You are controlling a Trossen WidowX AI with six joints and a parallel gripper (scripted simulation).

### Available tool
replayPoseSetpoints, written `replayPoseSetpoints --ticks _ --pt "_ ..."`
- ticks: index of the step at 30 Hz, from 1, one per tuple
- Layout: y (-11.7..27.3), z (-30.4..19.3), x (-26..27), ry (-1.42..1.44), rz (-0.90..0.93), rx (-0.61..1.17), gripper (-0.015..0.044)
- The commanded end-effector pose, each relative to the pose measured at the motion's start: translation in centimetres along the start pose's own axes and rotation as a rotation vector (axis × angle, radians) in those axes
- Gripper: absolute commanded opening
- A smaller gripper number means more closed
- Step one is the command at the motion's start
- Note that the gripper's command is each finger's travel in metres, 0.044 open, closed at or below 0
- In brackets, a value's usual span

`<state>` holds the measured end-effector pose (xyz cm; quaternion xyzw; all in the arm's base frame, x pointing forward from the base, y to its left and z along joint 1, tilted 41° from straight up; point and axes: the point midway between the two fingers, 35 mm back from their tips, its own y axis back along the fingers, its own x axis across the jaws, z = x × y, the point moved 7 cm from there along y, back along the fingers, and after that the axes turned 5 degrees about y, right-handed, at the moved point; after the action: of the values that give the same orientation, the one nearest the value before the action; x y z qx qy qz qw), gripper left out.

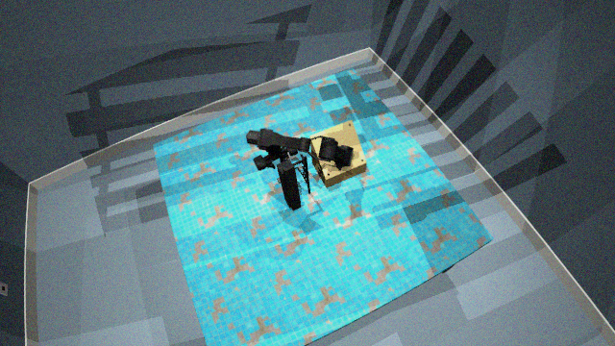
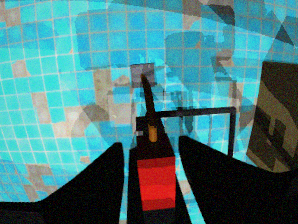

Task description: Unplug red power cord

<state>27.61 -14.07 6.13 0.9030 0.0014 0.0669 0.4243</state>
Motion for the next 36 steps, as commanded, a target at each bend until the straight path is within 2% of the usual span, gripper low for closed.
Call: replayPoseSetpoints --ticks 1,32,36 --pt "-0.1 -0.9 -0.1 -0.008 -0.002 0.008 0.0160" --pt "-1.4 -2.3 0.0 -0.008 -0.001 0.010 0.0160" --pt "-1.1 -2.2 0.1 0.000 -0.001 0.004 0.0055"
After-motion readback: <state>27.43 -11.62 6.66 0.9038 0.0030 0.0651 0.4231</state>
